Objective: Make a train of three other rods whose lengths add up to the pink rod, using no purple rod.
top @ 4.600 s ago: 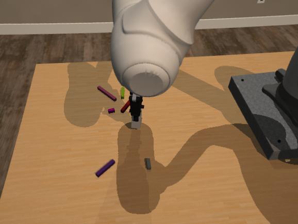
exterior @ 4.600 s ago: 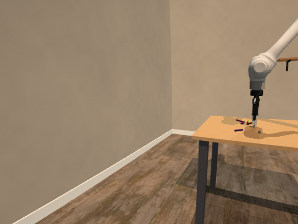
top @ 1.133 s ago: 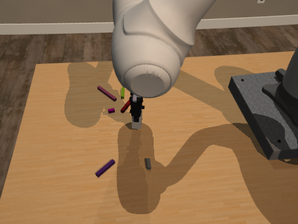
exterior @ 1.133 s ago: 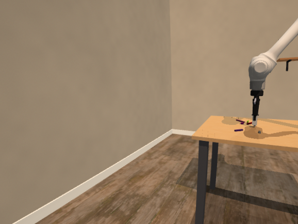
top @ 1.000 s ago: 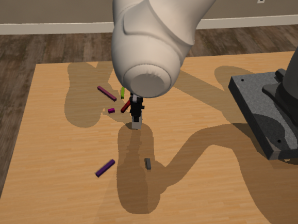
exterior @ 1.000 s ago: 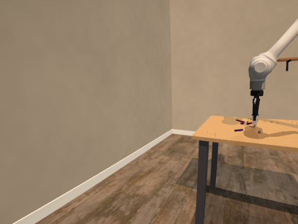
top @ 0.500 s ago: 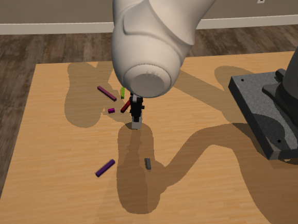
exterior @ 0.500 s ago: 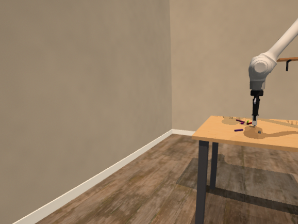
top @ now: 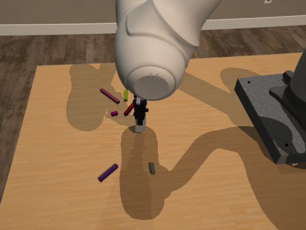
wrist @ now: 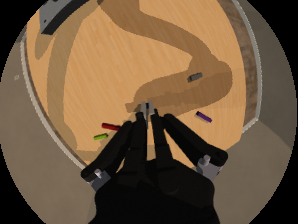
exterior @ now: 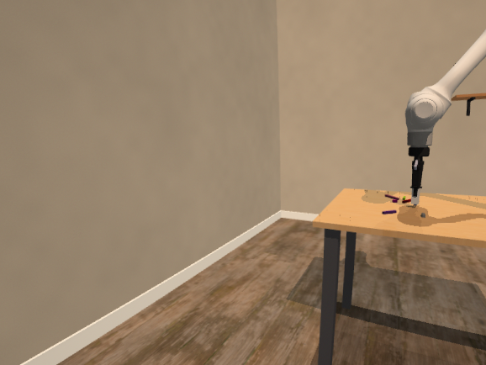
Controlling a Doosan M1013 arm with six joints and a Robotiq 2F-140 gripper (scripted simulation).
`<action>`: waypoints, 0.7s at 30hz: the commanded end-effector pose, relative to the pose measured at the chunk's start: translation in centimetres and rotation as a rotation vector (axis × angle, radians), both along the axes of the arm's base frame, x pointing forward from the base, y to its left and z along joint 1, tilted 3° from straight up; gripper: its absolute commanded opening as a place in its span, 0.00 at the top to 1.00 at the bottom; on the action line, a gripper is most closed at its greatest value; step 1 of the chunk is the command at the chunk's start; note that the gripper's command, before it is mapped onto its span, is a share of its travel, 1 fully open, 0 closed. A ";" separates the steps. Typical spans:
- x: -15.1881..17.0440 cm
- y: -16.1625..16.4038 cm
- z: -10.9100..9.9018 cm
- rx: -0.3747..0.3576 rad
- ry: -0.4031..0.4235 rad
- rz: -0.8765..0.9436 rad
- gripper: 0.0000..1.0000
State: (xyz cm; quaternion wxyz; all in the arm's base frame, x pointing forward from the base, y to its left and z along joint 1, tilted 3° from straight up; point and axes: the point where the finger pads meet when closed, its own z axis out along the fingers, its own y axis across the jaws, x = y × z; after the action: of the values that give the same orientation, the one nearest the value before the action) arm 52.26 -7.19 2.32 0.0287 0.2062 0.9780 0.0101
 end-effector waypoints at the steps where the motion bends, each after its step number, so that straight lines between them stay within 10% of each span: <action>1: -0.4 0.2 -0.4 0.003 0.008 0.000 0.97; 21: -0.4 0.2 -1.1 0.003 0.008 0.000 0.97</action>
State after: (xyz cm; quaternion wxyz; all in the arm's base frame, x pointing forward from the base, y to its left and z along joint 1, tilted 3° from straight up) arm 52.33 -7.20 1.98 0.0294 0.2062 0.9780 0.0100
